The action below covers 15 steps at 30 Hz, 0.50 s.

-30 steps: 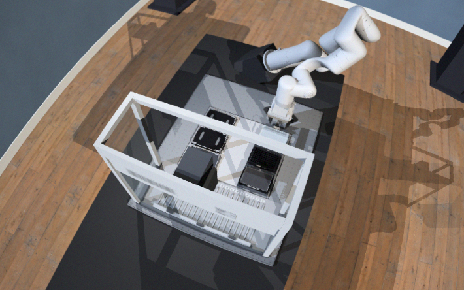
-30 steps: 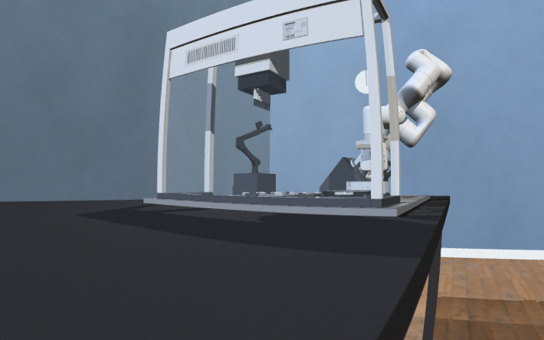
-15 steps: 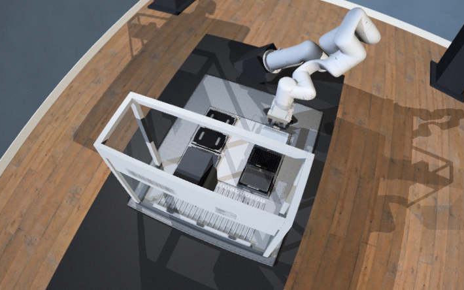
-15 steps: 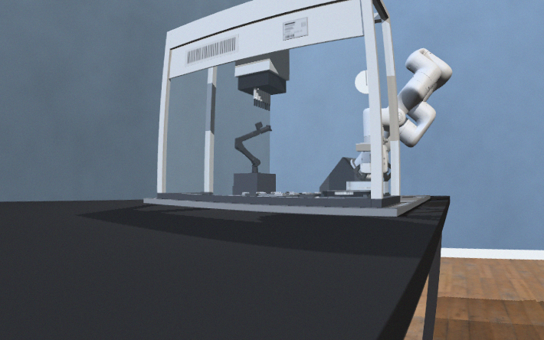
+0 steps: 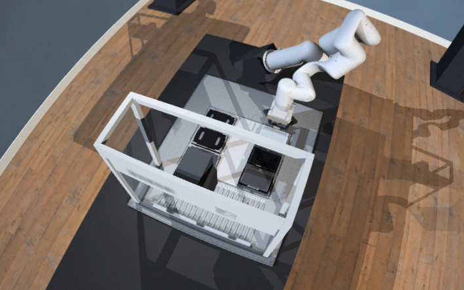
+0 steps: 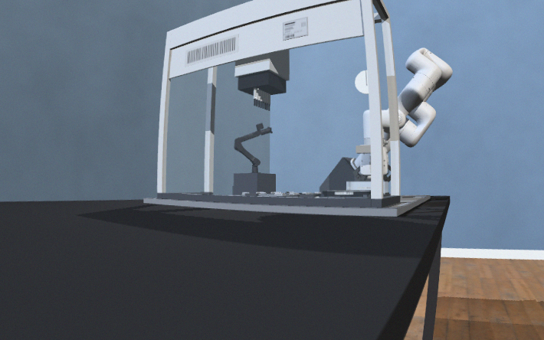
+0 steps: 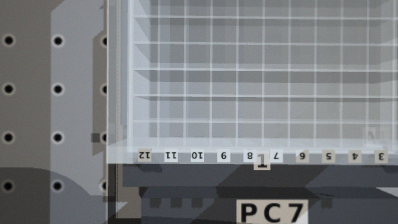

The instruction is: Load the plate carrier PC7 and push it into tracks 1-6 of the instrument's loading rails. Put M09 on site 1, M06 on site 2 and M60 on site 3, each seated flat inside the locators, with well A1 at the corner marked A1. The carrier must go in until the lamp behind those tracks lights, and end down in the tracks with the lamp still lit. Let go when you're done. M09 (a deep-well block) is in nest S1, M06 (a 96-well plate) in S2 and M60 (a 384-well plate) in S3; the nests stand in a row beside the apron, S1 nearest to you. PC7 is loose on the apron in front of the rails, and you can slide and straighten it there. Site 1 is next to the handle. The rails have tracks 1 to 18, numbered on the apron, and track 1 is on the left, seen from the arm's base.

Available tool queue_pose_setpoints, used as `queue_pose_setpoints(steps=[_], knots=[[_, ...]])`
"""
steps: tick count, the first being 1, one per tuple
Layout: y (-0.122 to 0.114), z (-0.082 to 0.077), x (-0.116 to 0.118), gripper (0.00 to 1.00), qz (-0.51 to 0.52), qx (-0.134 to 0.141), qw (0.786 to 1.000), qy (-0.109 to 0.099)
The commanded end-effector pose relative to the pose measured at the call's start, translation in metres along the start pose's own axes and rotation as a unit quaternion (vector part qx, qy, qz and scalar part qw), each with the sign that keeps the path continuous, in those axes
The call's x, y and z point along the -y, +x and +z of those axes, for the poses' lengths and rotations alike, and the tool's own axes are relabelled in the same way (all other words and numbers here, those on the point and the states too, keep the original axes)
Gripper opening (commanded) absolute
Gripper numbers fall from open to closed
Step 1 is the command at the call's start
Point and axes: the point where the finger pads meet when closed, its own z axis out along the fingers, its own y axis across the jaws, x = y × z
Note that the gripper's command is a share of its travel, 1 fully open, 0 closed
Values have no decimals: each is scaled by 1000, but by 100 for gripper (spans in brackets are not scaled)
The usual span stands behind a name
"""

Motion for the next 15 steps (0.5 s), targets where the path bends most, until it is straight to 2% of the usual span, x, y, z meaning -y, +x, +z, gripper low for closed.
queue_pose_setpoints(steps=[1, 15], knots=[[1, -1, 0, 82, 0, -2, 1000, 0], [10, -1, 0, 82, 0, -2, 1000, 0]])
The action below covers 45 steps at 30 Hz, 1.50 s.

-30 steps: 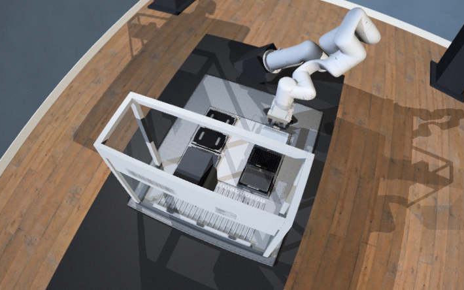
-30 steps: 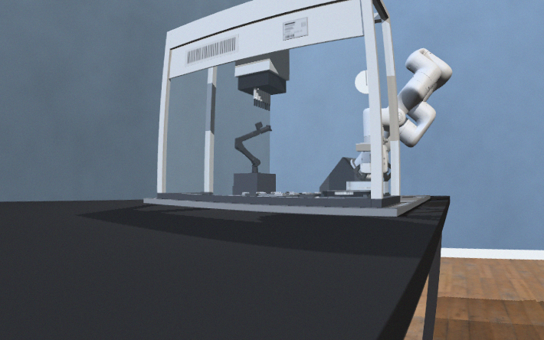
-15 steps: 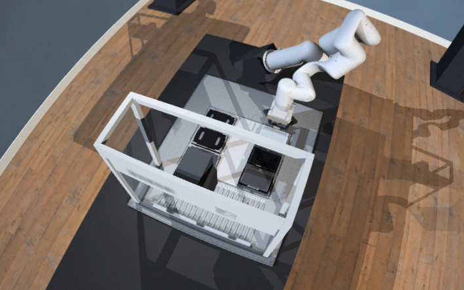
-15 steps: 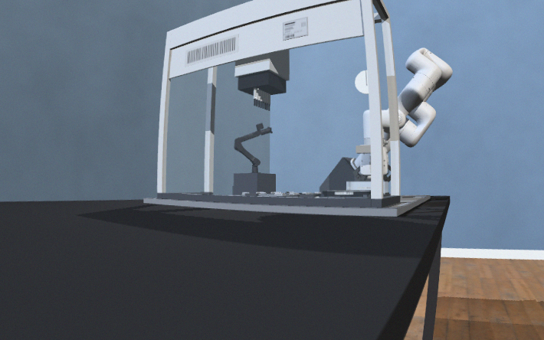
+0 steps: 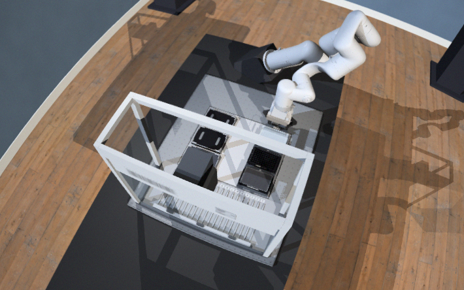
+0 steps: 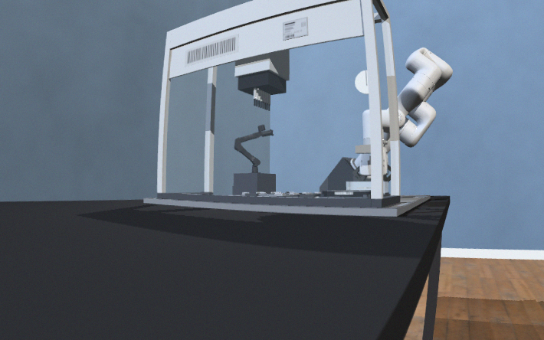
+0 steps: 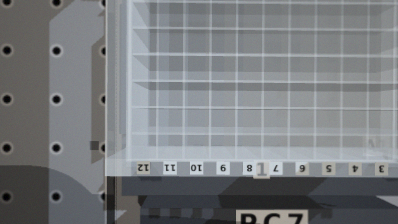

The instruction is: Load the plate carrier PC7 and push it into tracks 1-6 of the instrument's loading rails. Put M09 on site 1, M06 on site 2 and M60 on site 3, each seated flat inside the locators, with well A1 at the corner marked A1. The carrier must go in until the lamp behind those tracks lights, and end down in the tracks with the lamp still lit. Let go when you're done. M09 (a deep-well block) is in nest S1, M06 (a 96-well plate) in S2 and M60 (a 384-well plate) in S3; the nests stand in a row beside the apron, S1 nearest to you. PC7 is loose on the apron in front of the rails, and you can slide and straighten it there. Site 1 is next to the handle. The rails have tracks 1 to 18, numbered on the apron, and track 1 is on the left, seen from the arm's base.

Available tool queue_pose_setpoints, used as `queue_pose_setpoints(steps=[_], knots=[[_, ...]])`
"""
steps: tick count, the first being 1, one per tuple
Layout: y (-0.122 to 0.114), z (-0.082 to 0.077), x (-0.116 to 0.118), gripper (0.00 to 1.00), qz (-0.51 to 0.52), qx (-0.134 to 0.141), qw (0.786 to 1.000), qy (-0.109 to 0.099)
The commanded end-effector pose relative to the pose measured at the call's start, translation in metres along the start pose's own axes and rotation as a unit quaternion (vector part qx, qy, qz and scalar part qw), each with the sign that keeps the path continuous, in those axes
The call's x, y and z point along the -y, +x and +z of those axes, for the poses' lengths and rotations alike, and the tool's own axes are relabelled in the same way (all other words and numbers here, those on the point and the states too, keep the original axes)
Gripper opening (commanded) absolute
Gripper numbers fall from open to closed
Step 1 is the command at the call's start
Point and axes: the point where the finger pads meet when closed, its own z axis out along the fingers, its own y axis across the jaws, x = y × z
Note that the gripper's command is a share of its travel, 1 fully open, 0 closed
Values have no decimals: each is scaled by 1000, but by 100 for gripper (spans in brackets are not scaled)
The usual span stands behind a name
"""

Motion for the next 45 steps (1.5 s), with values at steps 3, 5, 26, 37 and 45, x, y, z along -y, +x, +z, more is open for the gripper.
queue_pose_setpoints(steps=[3, 5, 26, 37, 45], knots=[[8, -1, 0, 82, 0, -3, 1000, 0], [10, -1, 0, 82, 0, -3, 1000, 0], [27, -1, 0, 82, 0, -3, 1000, 0], [38, -1, 0, 82, 0, -3, 1000, 0], [44, -1, 0, 82, 0, -3, 1000, 0]])
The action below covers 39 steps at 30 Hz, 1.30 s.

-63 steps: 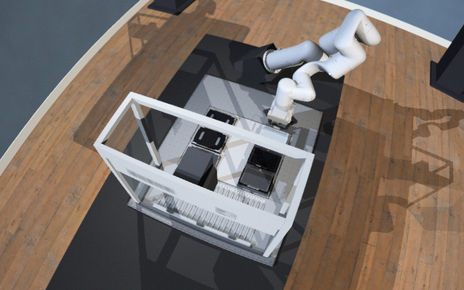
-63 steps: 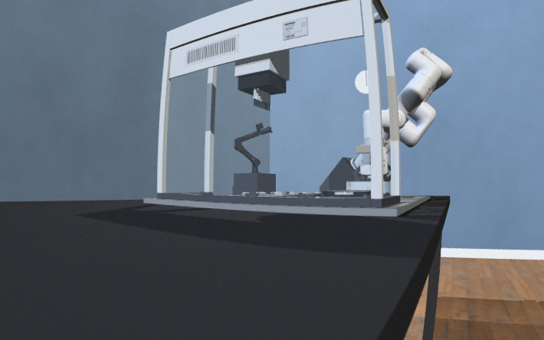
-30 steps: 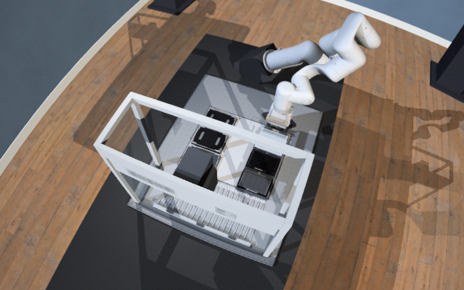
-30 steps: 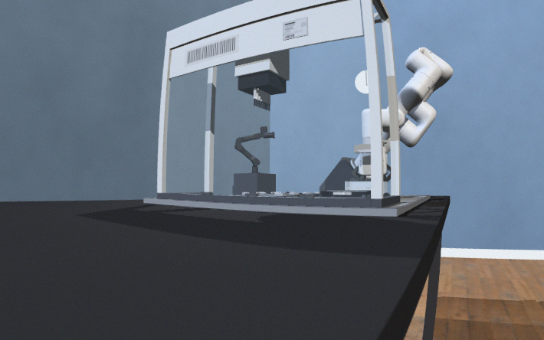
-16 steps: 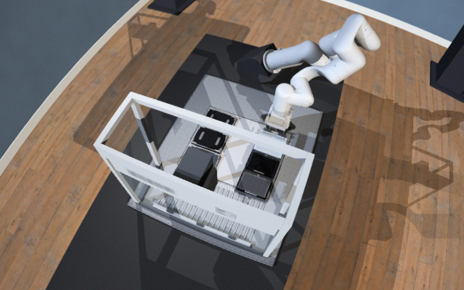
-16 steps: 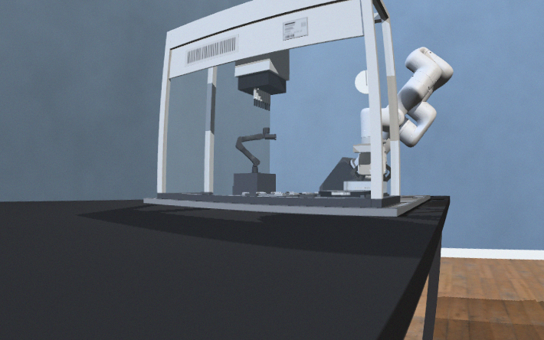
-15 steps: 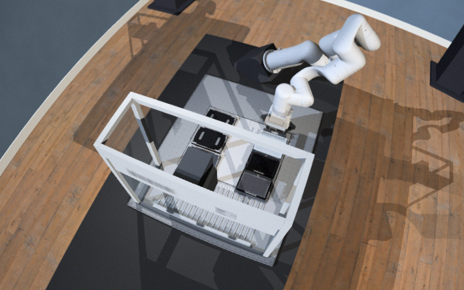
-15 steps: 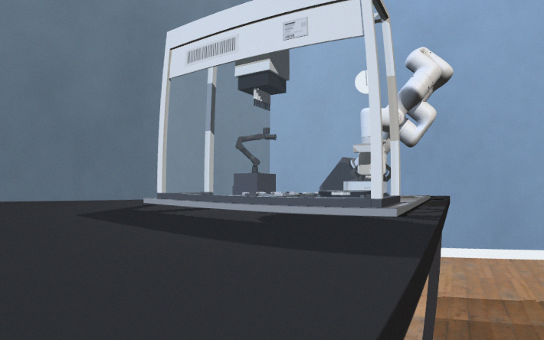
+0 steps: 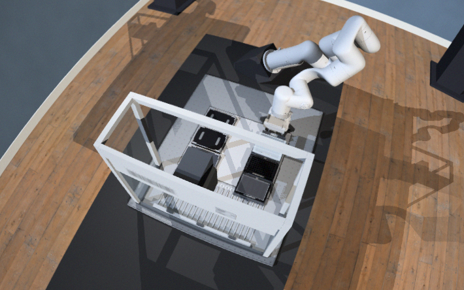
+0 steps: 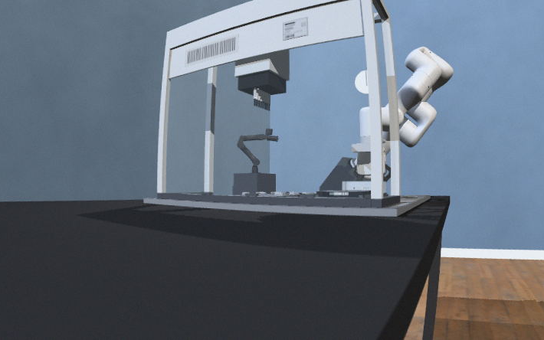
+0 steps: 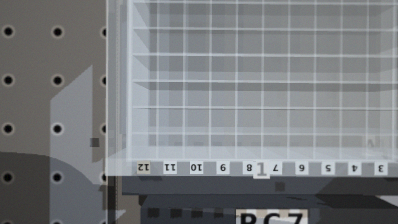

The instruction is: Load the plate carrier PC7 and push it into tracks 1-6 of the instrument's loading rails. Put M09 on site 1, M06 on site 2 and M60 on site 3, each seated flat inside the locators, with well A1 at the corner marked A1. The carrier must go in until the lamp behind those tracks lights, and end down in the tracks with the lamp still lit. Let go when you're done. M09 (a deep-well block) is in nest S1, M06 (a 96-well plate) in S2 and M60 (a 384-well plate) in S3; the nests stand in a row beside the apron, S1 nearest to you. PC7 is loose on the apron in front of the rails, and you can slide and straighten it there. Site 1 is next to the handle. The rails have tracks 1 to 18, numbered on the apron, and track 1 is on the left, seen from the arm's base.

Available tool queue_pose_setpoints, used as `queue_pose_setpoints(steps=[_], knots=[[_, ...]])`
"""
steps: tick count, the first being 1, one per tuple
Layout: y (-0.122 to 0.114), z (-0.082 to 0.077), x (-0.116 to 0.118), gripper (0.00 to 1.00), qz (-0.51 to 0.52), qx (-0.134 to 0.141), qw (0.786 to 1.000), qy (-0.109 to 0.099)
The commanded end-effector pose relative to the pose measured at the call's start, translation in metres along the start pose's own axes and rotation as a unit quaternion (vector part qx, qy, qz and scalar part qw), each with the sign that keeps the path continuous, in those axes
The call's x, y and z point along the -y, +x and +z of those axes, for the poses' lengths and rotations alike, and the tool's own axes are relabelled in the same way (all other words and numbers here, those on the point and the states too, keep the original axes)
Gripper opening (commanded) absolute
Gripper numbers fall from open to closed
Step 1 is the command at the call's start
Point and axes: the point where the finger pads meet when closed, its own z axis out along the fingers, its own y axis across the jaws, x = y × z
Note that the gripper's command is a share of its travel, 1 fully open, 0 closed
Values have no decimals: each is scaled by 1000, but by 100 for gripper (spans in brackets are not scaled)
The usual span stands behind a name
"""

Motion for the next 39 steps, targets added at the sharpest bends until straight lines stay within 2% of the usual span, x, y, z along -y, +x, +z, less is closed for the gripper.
queue_pose_setpoints(steps=[1, 39], knots=[[5, -1, 0, 82, 0, -2, 1000, -1], [39, -1, 0, 82, 0, -2, 1000, -1]])
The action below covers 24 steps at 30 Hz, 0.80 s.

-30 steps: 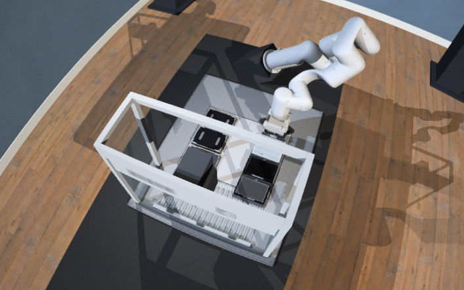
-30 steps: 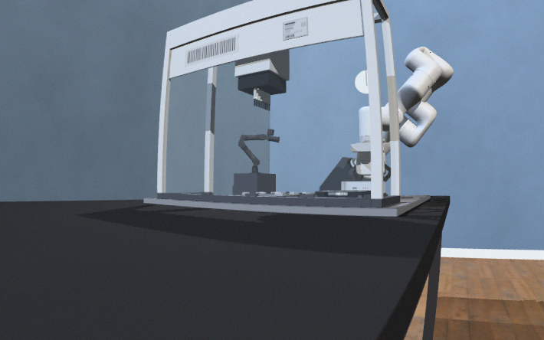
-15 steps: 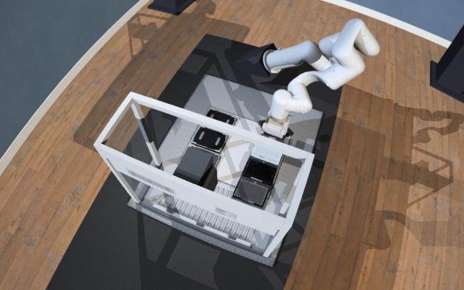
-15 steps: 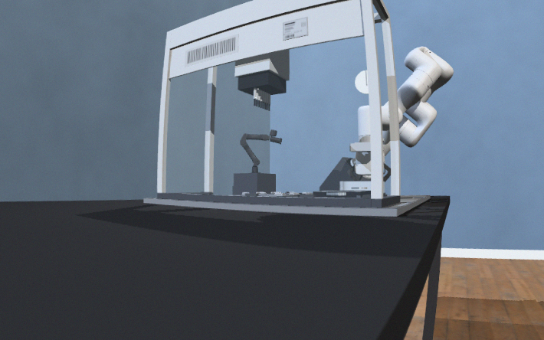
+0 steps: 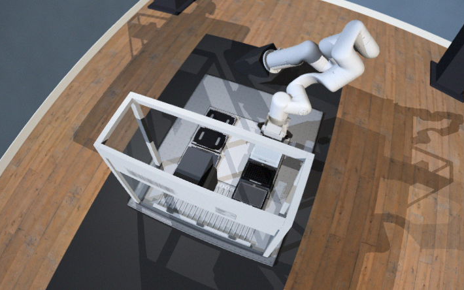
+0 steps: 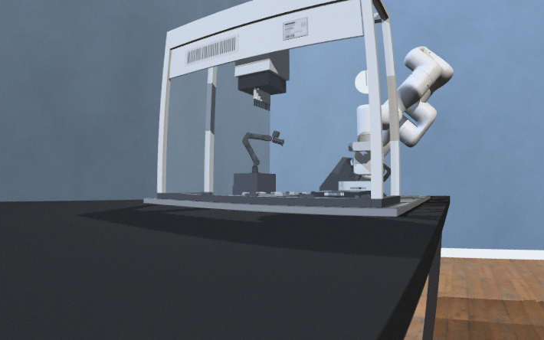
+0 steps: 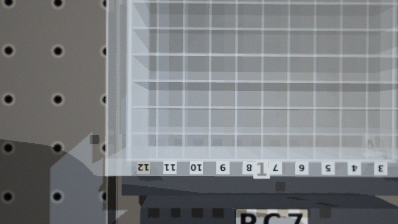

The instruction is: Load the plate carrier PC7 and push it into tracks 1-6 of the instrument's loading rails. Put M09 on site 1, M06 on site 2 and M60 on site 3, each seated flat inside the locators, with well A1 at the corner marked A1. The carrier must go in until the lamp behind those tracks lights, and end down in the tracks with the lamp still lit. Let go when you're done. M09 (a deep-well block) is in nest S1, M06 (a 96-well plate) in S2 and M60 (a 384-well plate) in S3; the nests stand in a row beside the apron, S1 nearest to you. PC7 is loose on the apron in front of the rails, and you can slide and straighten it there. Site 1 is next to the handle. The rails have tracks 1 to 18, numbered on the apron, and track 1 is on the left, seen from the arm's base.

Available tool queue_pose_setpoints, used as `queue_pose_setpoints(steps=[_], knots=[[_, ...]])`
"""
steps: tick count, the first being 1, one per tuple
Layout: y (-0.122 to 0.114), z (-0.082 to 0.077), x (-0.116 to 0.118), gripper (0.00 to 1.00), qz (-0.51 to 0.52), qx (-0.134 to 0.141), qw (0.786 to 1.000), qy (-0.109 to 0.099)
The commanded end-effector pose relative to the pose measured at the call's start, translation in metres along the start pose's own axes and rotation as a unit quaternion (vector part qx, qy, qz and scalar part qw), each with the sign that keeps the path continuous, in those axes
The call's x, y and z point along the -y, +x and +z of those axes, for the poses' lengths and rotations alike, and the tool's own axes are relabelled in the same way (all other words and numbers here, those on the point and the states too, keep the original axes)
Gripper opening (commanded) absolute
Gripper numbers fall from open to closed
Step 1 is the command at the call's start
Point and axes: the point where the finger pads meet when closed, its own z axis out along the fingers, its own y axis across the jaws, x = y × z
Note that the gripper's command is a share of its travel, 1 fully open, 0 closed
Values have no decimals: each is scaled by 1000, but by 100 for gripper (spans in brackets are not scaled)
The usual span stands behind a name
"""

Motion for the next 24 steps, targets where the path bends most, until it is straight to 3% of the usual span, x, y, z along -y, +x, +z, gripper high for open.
queue_pose_setpoints(steps=[1, 24], knots=[[5, -1, -1, 82, 0, -2, 1000, -1], [26, -1, -1, 82, 0, -2, 1000, -1]])
